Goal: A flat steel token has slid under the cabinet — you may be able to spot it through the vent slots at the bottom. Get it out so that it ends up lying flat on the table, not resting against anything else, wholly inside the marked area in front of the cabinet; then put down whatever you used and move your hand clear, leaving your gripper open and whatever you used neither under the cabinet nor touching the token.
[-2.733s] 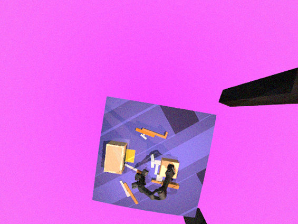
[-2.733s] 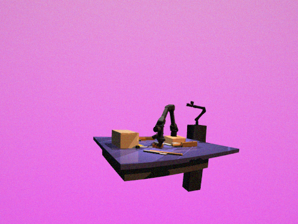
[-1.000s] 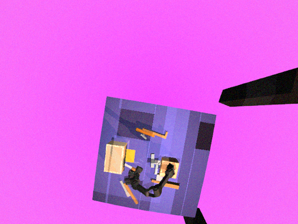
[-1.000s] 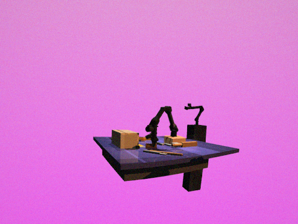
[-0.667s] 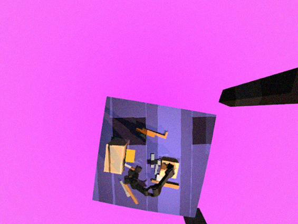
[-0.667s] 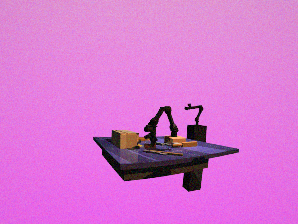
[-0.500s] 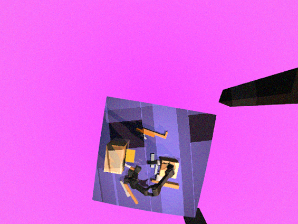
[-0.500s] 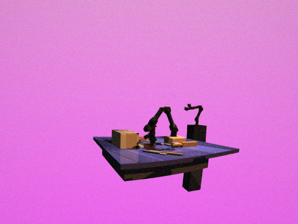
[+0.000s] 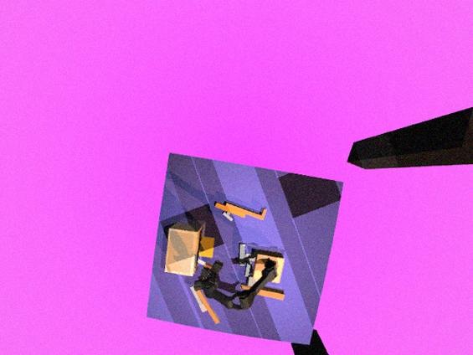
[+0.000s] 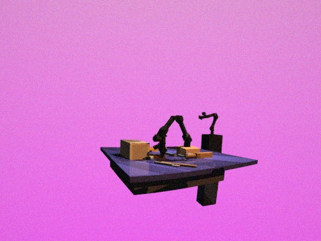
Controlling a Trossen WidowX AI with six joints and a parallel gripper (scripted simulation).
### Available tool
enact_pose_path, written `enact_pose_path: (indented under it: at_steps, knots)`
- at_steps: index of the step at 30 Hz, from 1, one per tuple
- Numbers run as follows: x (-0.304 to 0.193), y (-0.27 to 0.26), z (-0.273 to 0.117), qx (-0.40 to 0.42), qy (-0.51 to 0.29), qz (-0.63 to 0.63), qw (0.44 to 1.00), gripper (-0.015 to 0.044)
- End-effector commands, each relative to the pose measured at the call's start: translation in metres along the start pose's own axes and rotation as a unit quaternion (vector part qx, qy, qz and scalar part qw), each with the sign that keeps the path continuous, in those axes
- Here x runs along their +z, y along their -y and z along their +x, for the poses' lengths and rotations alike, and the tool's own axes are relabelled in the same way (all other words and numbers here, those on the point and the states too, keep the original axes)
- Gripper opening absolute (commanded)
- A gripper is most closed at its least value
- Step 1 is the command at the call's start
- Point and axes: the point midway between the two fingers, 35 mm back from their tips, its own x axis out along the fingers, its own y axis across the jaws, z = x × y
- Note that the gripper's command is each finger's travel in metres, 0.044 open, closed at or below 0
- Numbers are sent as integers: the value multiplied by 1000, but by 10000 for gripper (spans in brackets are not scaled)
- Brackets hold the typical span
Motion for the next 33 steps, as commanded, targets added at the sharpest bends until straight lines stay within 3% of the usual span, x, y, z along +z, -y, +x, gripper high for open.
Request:
enact_pose_path:
  at_steps: [1, 33]
  knots:
    - [7, 0, 0, 1, 2, 0, 1000, 0]
    - [11, 30, 2, 0, 2, 0, 1000, 0]
